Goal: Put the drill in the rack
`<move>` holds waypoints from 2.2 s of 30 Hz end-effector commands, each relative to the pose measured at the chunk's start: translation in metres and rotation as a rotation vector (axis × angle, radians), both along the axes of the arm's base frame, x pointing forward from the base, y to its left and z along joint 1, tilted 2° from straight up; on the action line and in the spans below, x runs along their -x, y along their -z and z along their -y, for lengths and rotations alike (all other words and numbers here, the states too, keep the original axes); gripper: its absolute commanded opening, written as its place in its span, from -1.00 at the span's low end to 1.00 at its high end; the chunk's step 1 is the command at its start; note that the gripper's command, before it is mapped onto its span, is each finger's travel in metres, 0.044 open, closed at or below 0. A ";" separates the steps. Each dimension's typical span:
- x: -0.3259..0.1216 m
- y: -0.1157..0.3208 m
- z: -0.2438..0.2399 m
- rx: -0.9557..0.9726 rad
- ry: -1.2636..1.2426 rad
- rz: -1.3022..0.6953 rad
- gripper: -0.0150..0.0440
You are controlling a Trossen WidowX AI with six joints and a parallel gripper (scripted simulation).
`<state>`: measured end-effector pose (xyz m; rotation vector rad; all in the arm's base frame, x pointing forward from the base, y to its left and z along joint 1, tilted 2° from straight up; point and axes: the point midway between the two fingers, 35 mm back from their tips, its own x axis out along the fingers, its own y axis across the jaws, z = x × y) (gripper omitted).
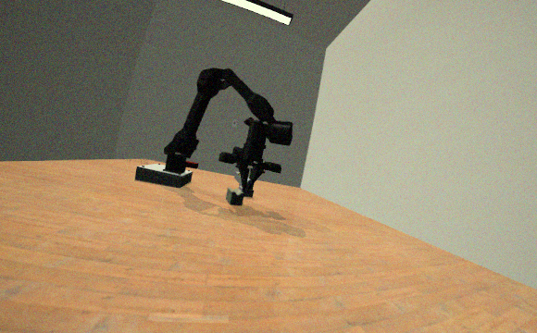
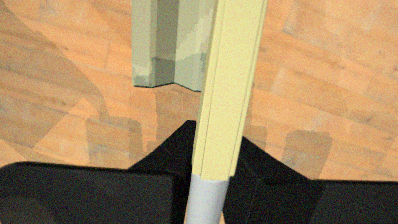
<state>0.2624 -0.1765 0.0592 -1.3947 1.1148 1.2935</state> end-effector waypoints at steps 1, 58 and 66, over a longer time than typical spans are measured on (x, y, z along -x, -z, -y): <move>0.008 -0.001 0.002 -0.001 -0.003 0.004 -0.49; 0.015 0.053 0.005 -0.001 -0.003 0.003 -0.49; 0.014 0.048 0.008 0.008 0.002 0.005 0.13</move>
